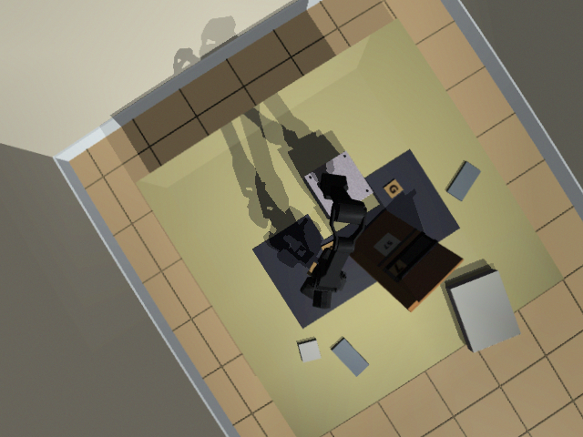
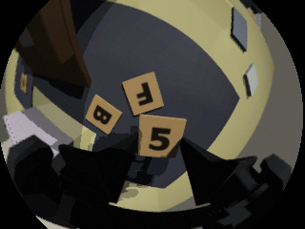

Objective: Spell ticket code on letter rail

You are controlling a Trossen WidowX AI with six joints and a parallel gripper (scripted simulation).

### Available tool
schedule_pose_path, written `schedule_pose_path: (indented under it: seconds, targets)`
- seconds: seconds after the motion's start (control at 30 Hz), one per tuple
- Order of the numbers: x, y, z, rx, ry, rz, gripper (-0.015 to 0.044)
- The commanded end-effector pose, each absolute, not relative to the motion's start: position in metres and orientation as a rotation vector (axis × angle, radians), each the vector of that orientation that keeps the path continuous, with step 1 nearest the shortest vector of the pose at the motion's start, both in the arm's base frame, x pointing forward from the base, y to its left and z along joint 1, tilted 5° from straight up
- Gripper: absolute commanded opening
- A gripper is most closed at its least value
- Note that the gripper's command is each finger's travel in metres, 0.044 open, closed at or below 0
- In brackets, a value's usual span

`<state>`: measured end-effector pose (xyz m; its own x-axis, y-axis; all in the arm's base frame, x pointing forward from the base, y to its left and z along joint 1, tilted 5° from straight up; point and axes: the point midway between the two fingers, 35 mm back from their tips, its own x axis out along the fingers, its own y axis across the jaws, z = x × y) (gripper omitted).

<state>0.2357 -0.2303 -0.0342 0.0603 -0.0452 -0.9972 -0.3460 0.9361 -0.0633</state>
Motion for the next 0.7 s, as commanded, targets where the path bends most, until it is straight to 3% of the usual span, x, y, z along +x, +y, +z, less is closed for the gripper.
schedule_pose_path:
  seconds: [0.0,0.67]
  targets:
    - [0.247,-0.231,-0.022,-0.329,1.479,0.168,0.0000]
    - [0.307,-0.213,0.038,-0.346,1.306,-0.091,0.0000]
